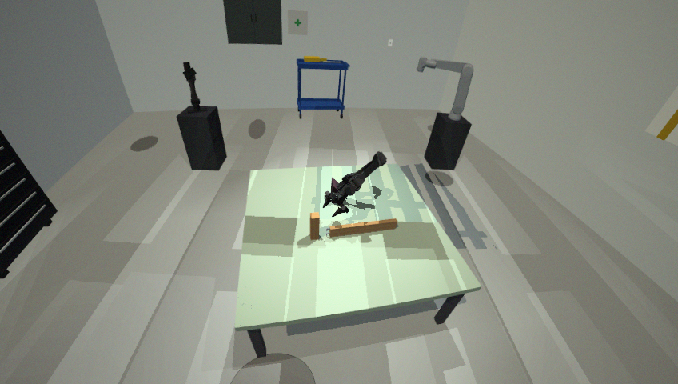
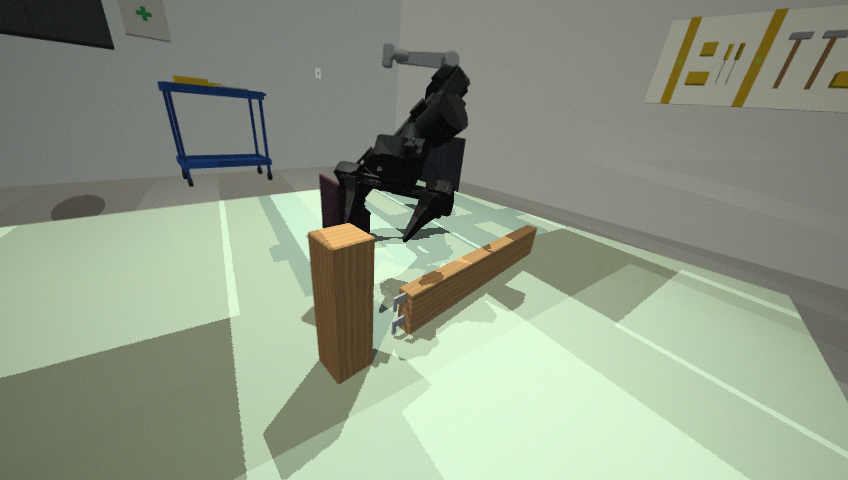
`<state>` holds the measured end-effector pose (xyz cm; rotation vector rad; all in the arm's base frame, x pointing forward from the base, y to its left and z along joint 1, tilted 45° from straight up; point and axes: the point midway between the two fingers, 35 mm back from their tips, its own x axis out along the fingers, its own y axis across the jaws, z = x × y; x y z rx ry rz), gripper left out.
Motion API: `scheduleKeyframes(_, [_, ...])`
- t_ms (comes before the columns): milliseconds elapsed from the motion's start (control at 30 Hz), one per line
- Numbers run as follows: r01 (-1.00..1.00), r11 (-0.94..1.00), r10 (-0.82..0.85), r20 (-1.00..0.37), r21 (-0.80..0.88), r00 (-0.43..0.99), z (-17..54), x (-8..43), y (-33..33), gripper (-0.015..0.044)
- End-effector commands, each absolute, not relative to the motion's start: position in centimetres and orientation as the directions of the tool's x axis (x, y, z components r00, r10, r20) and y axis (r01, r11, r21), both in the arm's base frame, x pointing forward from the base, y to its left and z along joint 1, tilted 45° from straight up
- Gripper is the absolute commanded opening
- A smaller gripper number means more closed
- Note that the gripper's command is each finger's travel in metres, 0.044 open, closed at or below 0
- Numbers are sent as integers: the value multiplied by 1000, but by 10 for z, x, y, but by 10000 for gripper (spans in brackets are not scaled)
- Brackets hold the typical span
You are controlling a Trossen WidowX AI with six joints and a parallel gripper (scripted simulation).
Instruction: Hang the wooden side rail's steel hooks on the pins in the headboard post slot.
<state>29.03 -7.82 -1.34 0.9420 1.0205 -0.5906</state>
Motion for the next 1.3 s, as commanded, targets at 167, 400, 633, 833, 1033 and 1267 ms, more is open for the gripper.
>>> scheduleKeyframes(167, [792,487,0,-907,369,422,-11,291,-78,440])
scheduleKeyframes(400, [792,487,0,-907,369,422,-11,291,-78,440])
scheduleKeyframes(633, [491,823,123,-934,285,336,-8,303,-69,440])
scheduleKeyframes(833, [13,964,256,-936,267,241,-2,314,-59,440])
scheduleKeyframes(1033, [-469,838,386,-911,278,149,8,325,-50,440])
scheduleKeyframes(1267, [-793,553,502,-862,257,71,21,334,-41,440])
